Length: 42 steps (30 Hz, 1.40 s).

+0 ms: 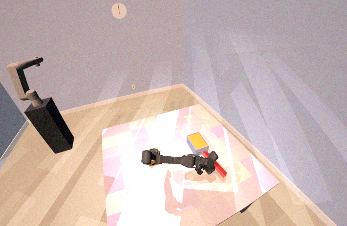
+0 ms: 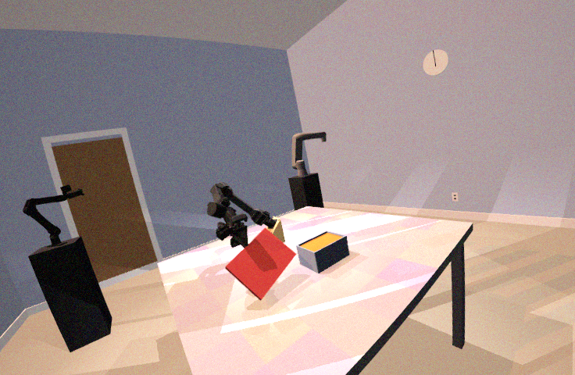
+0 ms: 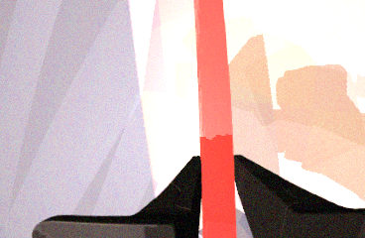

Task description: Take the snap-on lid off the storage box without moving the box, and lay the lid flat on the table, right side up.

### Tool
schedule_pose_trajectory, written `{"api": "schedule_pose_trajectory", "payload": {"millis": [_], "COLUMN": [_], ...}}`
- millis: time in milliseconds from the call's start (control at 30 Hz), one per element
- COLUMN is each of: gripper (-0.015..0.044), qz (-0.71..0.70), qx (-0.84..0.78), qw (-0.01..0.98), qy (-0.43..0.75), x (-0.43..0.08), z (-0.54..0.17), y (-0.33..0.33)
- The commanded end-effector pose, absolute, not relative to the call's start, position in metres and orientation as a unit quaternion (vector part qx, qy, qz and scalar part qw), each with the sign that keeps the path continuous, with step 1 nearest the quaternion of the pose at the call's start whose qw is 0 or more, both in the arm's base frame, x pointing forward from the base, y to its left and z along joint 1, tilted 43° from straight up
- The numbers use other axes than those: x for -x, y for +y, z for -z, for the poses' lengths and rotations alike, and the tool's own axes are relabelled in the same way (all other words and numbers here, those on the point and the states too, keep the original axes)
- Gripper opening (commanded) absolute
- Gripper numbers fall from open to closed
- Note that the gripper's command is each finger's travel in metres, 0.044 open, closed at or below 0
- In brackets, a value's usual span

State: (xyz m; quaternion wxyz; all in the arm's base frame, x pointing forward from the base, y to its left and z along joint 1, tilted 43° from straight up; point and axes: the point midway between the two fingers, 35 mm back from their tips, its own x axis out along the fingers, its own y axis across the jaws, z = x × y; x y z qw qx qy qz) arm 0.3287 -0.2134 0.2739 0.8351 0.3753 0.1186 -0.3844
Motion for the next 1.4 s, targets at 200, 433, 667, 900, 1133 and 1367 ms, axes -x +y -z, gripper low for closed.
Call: {"api": "schedule_pose_trajectory", "payload": {"millis": [200, 433, 667, 900, 1133, 1367], "gripper": [0.0, 0.0, 0.0, 0.0, 0.0, 0.0], "qz": [0.38, 0.38, 0.38, 0.38, 0.38, 0.38], "qx": [-0.375, -0.375, -0.375, -0.375, -0.375, -0.375], "qw": [0.837, 0.837, 0.837, 0.837, 0.837, 0.837], "qy": [0.119, 0.119, 0.119, 0.119, 0.119, 0.119], "x": [-0.329, -0.328, -0.328, -0.327, -0.326, -0.326], "z": [-0.268, -0.264, -0.26, -0.256, -0.252, -0.248], "y": [-0.218, -0.222, -0.225, -0.229, -0.233, -0.237]}}
